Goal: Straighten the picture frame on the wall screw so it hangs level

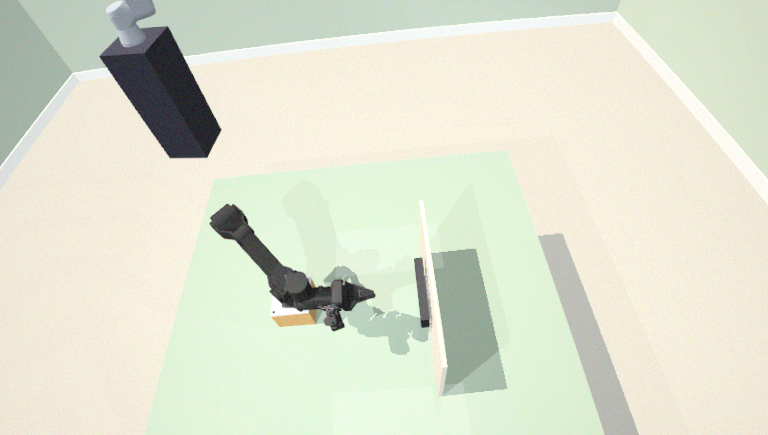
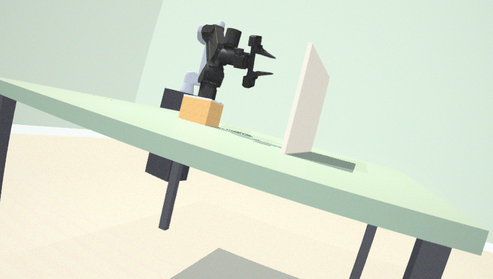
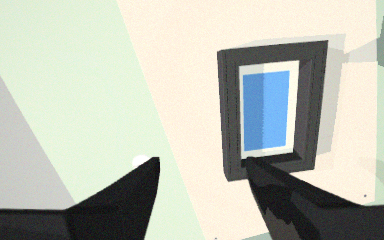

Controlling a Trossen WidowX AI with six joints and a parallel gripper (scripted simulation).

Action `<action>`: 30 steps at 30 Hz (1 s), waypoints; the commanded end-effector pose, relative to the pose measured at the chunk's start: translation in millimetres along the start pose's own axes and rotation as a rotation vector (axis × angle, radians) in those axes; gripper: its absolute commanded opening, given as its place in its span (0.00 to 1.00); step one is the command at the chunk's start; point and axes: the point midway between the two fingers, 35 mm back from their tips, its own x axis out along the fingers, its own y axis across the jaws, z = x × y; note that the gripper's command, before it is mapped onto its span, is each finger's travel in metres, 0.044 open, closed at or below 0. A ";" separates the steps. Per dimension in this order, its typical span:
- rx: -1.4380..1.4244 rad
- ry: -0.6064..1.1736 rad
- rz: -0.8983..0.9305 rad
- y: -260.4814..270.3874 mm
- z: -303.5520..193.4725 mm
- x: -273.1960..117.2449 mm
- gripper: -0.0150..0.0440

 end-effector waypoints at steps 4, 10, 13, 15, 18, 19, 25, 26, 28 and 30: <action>-0.004 0.005 0.000 -1.7 -9.8 -37.0 0.69; 0.012 0.009 0.004 -11.7 -18.3 -57.4 0.69; 0.016 0.010 0.005 -13.4 -19.3 -59.4 0.69; 0.016 0.010 0.005 -13.4 -19.3 -59.4 0.69; 0.017 0.005 0.007 -11.8 -18.6 -57.8 0.69; 0.019 0.005 0.007 -13.1 -19.3 -59.0 0.69; 0.020 0.005 0.006 -13.5 -19.5 -59.4 0.69; 0.020 0.005 0.006 -13.5 -19.5 -59.4 0.69; 0.020 0.005 0.006 -13.5 -19.5 -59.4 0.69; 0.020 0.005 0.006 -13.5 -19.5 -59.4 0.69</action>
